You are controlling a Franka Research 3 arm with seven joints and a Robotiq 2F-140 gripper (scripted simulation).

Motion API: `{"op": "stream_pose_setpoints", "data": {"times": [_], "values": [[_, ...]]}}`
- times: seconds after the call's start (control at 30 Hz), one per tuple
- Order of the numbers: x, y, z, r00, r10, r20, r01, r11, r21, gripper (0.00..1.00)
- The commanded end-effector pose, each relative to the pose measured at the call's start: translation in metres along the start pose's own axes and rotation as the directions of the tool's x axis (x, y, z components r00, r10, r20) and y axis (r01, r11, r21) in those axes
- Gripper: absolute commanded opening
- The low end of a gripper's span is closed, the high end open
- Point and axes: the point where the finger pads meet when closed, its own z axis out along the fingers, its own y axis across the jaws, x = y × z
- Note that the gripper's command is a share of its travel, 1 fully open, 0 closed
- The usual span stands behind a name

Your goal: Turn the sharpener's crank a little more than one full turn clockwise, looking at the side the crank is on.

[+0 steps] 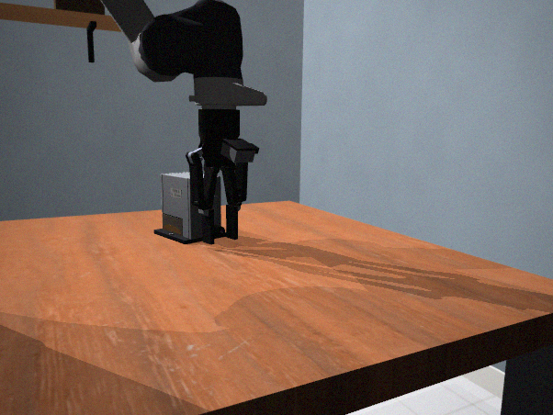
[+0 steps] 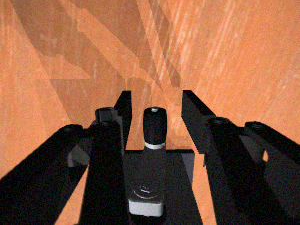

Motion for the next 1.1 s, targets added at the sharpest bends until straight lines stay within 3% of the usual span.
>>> {"op": "stream_pose_setpoints", "data": {"times": [0.0, 0.67, 1.07], "values": [[0.000, 0.002, 0.000, 1.000, -0.001, 0.000, 0.001, 1.000, -0.003, 0.39], [0.000, 0.002, -0.001, 1.000, -0.001, 0.000, 0.001, 1.000, -0.003, 0.39], [0.000, 0.001, -0.014, 1.000, -0.001, 0.000, 0.001, 1.000, -0.003, 0.39]]}}
